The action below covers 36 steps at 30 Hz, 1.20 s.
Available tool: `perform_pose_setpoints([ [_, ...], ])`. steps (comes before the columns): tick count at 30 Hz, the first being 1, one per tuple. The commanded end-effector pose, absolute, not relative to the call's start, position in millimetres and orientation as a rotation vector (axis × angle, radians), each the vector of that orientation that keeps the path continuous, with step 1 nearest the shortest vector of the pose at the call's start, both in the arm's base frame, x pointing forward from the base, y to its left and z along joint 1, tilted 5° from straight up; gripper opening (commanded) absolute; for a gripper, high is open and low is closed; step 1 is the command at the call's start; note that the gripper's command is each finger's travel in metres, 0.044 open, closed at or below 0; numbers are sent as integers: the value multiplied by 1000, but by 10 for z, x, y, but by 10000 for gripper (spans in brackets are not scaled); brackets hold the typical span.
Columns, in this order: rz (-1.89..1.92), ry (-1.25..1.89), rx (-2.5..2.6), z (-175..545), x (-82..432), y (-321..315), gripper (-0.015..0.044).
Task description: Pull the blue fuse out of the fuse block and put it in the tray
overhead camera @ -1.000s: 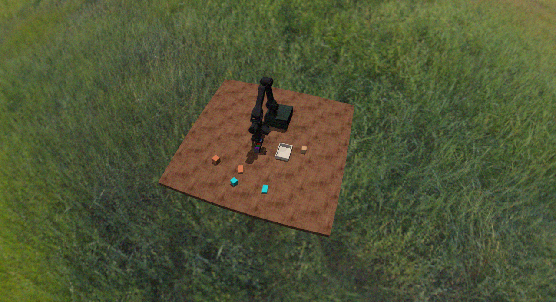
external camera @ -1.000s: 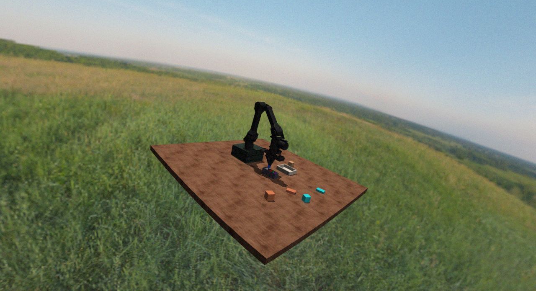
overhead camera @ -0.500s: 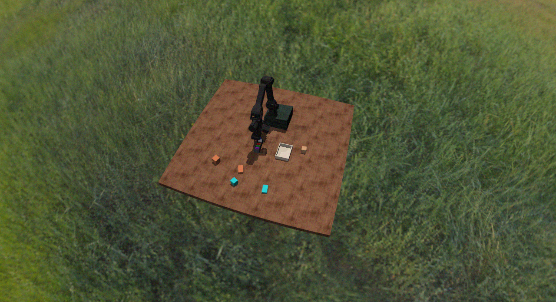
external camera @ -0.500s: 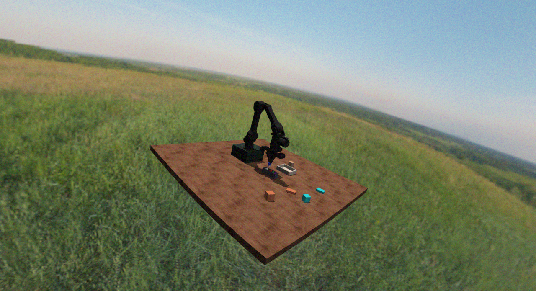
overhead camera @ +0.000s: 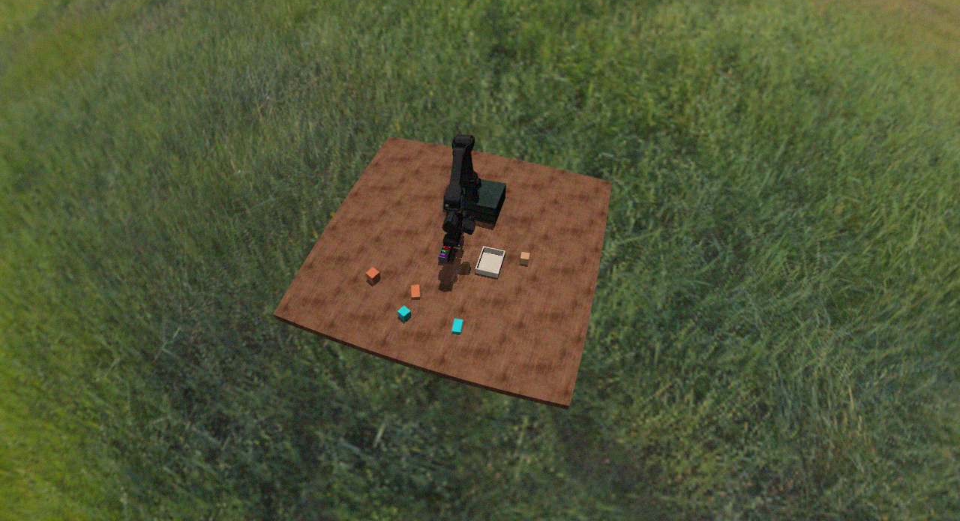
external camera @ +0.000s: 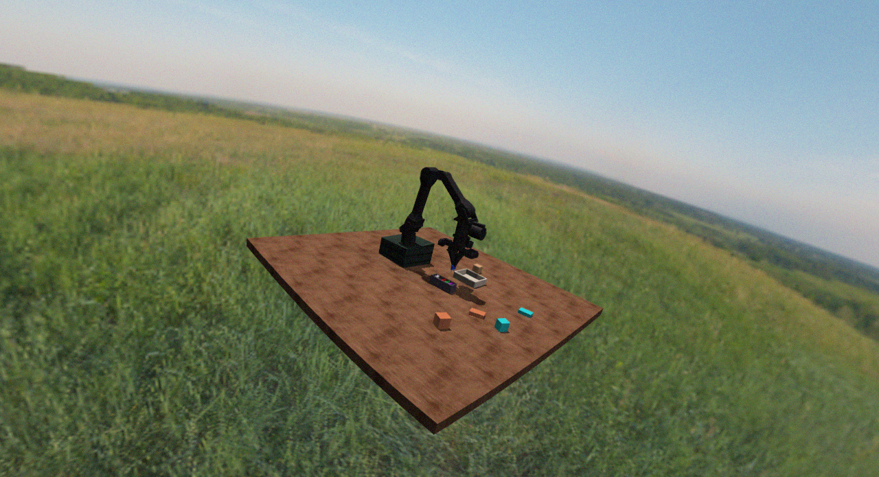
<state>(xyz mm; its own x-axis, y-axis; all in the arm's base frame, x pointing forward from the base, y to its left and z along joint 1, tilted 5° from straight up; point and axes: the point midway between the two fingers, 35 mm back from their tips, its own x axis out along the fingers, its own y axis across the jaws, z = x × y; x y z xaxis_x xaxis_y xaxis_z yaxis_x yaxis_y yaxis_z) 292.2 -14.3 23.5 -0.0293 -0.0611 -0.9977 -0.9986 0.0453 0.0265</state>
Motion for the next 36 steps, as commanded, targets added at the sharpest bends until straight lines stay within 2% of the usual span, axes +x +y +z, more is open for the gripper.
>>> perform_pose_setpoints([
  [1,1172,1298,-1195,213,2989,68,0],
  [23,1177,1294,-1189,122,3119,1370,0],
  [36,1178,1294,-1189,-3,3113,1408,0],
])
